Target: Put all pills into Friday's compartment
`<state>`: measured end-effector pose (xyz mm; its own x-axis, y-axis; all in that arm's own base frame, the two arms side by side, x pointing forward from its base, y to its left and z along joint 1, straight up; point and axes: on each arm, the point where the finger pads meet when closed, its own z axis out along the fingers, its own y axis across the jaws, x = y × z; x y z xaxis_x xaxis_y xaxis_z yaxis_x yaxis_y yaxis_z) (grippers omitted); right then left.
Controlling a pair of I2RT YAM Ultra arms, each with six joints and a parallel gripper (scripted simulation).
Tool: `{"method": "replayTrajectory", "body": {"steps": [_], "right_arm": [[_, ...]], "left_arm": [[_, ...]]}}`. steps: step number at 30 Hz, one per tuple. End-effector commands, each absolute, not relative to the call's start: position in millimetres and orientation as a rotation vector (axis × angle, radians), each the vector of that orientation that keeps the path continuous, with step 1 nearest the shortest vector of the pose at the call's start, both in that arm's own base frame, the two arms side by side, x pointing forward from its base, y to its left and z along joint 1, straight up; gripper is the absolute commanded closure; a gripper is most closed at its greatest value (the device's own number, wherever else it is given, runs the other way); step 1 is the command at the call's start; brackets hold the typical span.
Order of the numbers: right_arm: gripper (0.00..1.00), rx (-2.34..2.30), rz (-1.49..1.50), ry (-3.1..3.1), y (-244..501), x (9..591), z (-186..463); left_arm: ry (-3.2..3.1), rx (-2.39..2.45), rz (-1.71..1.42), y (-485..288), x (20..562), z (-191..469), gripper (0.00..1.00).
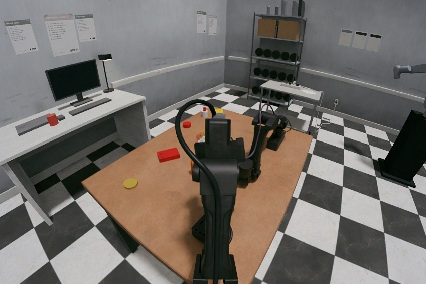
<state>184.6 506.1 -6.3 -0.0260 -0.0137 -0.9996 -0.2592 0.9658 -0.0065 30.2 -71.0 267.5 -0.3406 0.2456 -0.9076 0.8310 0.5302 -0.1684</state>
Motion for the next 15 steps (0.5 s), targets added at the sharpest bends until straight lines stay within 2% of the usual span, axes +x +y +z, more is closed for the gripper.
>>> {"method": "replayTrajectory", "body": {"steps": [1,15], "right_arm": [[0.35,-0.185,0.219,1.558,513.8,181.7,6.5],[0.35,-0.184,0.216,1.555,519.9,202.8,16.8]], "left_arm": [[1.853,0.882,-0.806,-70.6,31.2,268.7,0.0],[1.853,0.882,-0.806,-70.6,31.2,268.7,0.0]]}}
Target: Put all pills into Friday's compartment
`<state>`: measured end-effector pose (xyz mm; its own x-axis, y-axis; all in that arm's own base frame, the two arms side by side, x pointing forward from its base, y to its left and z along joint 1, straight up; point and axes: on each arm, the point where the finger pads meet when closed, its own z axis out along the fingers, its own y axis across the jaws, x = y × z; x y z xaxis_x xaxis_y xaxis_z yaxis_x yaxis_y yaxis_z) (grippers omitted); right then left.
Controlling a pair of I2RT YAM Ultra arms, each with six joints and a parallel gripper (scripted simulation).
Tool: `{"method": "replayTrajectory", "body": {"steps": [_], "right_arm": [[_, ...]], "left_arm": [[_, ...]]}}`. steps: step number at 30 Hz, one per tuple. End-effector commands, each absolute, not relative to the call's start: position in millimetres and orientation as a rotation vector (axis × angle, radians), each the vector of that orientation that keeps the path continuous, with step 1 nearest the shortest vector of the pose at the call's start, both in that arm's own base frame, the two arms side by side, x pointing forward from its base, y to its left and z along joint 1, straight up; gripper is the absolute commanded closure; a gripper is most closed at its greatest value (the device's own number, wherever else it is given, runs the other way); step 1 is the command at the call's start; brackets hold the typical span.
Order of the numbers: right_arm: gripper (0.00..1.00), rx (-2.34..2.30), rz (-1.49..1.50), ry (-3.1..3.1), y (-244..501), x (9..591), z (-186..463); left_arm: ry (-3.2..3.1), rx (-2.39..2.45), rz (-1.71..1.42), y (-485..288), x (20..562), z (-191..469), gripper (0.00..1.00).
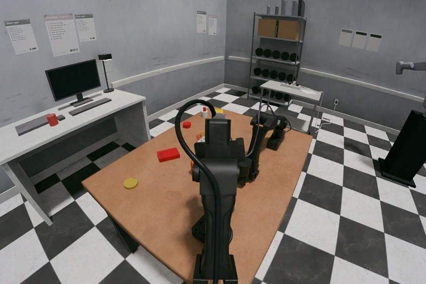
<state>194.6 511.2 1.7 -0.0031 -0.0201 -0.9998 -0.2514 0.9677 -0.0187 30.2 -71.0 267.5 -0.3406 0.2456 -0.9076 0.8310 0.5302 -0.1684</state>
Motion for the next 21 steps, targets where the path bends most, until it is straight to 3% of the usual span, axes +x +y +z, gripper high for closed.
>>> {"method": "replayTrajectory", "body": {"steps": [1,21], "right_arm": [[0.35,-0.184,0.216,1.555,519.9,202.8,16.8],[0.35,-0.196,0.204,1.558,525.9,229.3,12.6]], "left_arm": [[1.853,0.882,-0.806,-70.6,31.2,268.7,0.0],[1.853,0.882,-0.806,-70.6,31.2,268.7,0.0]]}}
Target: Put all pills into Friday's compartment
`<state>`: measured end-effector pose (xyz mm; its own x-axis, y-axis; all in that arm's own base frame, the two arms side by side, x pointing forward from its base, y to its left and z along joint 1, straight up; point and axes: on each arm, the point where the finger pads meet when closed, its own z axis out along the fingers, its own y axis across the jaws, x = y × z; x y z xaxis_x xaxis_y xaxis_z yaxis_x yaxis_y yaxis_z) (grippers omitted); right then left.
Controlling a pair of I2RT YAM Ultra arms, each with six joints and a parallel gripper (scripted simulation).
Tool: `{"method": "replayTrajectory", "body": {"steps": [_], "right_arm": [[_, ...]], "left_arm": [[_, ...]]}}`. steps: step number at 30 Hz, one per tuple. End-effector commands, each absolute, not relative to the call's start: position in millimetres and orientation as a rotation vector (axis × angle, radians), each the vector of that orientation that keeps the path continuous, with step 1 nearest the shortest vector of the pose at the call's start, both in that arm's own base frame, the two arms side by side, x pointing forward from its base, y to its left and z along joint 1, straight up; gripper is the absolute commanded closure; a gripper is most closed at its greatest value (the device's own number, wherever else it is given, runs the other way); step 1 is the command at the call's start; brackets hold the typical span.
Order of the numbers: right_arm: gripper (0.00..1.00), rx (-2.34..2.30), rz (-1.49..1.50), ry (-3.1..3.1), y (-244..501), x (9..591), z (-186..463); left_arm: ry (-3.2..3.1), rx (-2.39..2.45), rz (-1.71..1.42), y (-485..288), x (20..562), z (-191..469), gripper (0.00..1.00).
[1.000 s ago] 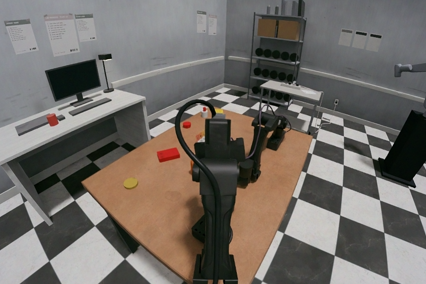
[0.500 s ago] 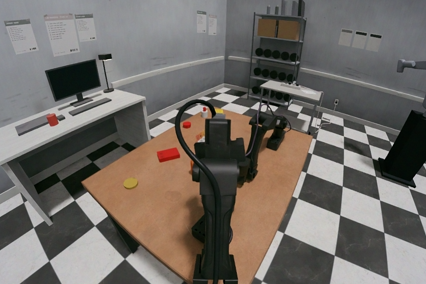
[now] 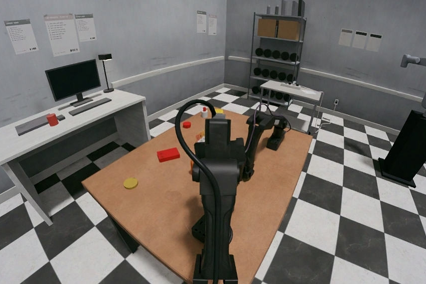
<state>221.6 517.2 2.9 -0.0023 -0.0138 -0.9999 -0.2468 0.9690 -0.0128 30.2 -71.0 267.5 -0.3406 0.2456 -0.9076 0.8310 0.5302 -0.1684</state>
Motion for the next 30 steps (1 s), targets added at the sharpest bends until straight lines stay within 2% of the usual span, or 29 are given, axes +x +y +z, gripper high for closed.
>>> {"method": "replayTrajectory", "body": {"steps": [1,24,25,27,28,30], "right_arm": [[0.35,-0.196,0.204,1.558,526.2,230.8,12.6],[0.35,-0.187,0.211,1.555,531.1,248.4,17.0],[0.39,-0.187,0.211,1.555,531.1,248.4,17.0],[0.39,-0.187,0.211,1.555,531.1,248.4,17.1],[0.44,-0.187,0.211,1.555,531.1,248.4,17.1],[0.44,-0.187,0.211,1.555,531.1,248.4,17.1]], "left_arm": [[1.853,0.882,-0.806,-70.6,31.2,268.7,0.0],[1.853,0.882,-0.806,-70.6,31.2,268.7,0.0],[1.853,0.882,-0.806,-70.6,31.2,268.7,0.0],[1.853,0.882,-0.806,-70.6,31.2,268.7,0.0],[1.853,0.882,-0.806,-70.6,31.2,268.7,0.0],[1.853,0.882,-0.806,-70.6,31.2,268.7,0.0]]}}
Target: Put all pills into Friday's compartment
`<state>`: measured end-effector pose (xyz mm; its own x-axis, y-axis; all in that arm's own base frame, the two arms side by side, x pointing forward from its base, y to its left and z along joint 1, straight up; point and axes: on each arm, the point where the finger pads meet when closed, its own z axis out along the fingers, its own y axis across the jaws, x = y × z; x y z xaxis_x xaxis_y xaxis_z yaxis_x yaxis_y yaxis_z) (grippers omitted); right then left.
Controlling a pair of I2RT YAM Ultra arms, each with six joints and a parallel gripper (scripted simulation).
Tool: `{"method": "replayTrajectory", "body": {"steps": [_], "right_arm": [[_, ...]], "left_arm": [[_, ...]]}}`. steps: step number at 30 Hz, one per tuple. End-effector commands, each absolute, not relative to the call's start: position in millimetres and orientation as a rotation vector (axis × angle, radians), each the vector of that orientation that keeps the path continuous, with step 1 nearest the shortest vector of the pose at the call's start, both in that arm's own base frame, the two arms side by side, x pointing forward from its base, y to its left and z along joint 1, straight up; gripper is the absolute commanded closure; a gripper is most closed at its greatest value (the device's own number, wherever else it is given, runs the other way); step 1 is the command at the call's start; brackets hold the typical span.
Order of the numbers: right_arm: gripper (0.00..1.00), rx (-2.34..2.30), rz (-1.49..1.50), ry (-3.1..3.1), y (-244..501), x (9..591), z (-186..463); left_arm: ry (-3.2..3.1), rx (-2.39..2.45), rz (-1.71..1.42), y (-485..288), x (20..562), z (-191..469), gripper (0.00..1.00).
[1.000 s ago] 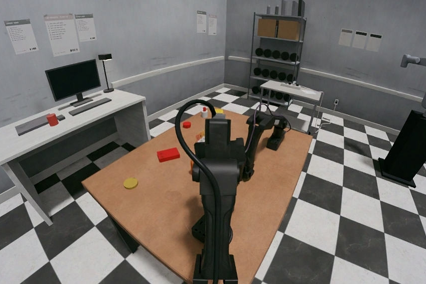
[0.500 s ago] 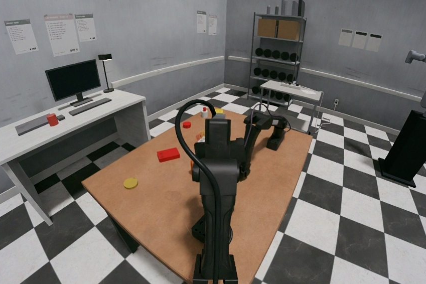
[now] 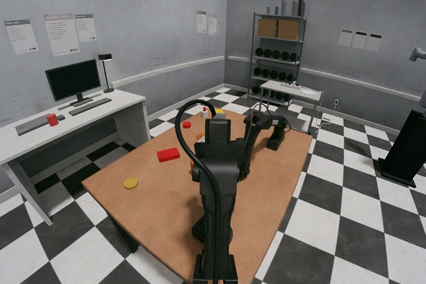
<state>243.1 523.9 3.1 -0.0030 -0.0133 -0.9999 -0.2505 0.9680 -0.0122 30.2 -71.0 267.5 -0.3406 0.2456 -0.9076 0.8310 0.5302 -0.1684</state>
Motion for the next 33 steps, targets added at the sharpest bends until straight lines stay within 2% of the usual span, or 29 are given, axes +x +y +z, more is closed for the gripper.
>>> {"method": "replayTrajectory", "body": {"steps": [1,2,3,5,6,8,9,19,22,23,26,33], "right_arm": [[0.44,-0.187,0.211,1.555,531.1,248.4,17.1],[0.44,-0.187,0.211,1.555,531.1,248.4,17.1],[0.48,-0.187,0.211,1.555,531.1,248.4,17.1],[0.48,-0.178,0.219,1.552,528.7,247.0,19.6],[0.52,-0.178,0.219,1.552,528.7,247.0,19.6],[0.52,-0.178,0.219,1.552,528.7,247.0,19.6],[0.56,-0.178,0.219,1.552,528.7,247.0,19.6],[0.65,-0.169,0.226,1.549,528.3,245.8,23.1],[0.99,-0.16,0.235,1.546,530.0,245.5,26.6],[1.0,-0.168,0.227,1.549,527.4,244.6,23.2],[0.66,-0.188,0.207,1.556,525.2,244.2,21.5],[0.64,-0.193,0.203,1.56,524.3,243.8,62.4]], "left_arm": [[1.853,0.882,-0.806,-70.6,31.2,268.7,0.0],[1.853,0.882,-0.806,-70.6,31.2,268.7,0.0],[1.853,0.882,-0.806,-70.6,31.2,268.7,0.0],[1.853,0.882,-0.806,-70.6,31.2,268.7,0.0],[1.853,0.882,-0.806,-70.6,31.2,268.7,0.0],[1.853,0.882,-0.806,-70.6,31.2,268.7,0.0],[1.853,0.882,-0.806,-70.6,31.2,268.7,0.0],[1.853,0.882,-0.806,-70.6,31.2,268.7,0.0],[1.853,0.882,-0.806,-70.6,31.2,268.7,0.0],[1.853,0.882,-0.806,-70.6,31.2,268.7,0.0],[1.853,0.882,-0.806,-70.6,31.2,268.7,0.0],[1.853,0.882,-0.806,-70.6,31.2,268.7,0.0]]}}
